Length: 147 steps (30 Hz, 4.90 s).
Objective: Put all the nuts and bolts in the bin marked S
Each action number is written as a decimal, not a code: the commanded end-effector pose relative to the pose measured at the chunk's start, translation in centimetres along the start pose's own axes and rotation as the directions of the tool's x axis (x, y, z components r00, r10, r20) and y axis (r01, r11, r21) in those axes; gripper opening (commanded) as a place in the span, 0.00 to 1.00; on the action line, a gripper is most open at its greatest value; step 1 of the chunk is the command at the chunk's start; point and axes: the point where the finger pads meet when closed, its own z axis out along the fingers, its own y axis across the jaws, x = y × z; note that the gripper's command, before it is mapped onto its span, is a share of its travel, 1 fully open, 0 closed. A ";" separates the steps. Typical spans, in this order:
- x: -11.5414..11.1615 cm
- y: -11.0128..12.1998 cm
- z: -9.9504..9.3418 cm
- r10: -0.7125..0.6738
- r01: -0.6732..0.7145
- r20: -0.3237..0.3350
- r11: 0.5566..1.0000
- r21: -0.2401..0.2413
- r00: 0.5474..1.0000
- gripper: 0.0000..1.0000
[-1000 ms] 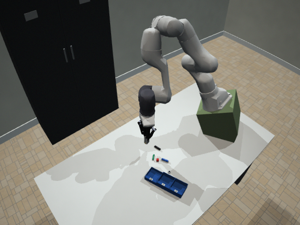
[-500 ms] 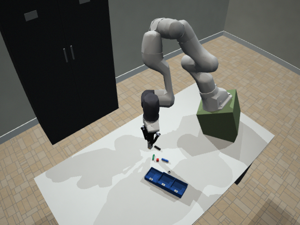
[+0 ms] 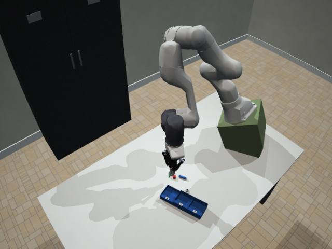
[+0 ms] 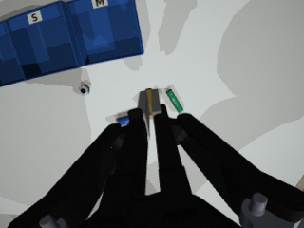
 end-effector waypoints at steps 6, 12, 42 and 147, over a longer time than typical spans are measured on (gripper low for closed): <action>2.0 -3.2 0.1 0.058 -0.057 0.009 0.998 -0.010 0.998 0.00; 4.0 -6.2 0.2 0.058 -0.057 0.009 0.998 -0.010 0.998 0.00; 8.4 -13.1 0.3 -0.547 0.546 -0.019 0.837 -0.011 0.837 0.00; 8.3 -12.9 2.3 -1.000 1.000 0.009 -0.013 0.010 -0.013 0.00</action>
